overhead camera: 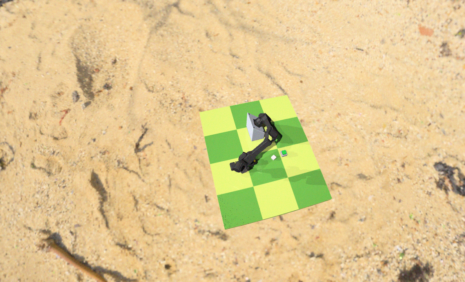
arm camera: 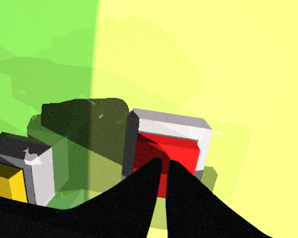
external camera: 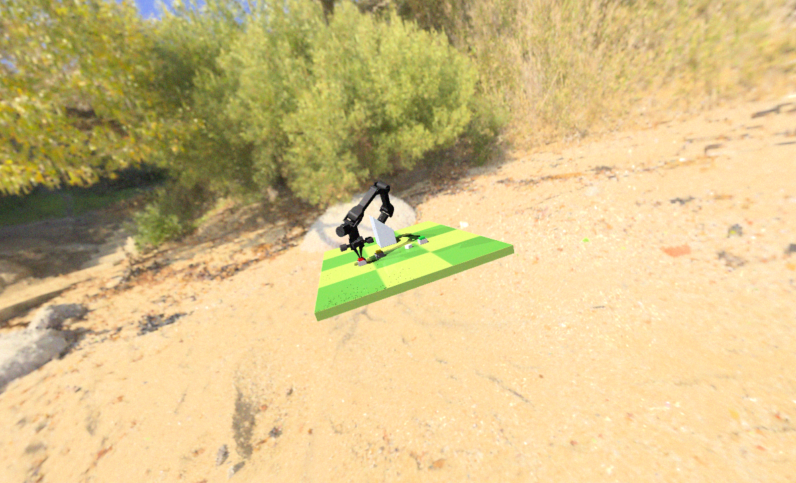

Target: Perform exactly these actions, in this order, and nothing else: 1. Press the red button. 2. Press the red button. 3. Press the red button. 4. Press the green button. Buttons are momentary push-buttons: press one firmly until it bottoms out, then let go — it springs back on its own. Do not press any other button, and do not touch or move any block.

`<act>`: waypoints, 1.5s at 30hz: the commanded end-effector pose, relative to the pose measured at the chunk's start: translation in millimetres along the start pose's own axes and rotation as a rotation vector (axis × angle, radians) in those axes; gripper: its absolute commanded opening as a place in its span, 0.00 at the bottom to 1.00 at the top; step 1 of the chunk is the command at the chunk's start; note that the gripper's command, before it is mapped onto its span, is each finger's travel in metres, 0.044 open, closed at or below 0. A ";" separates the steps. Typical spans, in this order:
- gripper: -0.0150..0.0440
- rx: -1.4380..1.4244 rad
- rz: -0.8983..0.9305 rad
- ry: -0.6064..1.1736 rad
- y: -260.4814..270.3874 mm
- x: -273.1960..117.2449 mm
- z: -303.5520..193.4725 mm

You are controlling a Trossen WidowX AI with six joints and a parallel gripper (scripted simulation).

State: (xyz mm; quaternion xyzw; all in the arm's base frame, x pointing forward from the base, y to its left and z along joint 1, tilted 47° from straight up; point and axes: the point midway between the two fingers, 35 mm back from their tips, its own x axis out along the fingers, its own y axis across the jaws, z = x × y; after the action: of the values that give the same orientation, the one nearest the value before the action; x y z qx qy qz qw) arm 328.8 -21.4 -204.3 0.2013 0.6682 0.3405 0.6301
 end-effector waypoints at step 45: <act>0.29 0.014 0.006 0.003 -2.1 -88.7 -3.8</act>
State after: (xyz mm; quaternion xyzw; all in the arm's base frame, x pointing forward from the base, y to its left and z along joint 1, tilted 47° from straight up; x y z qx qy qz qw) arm 333.0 -79.5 -152.8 0.2158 0.6710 0.3358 0.6248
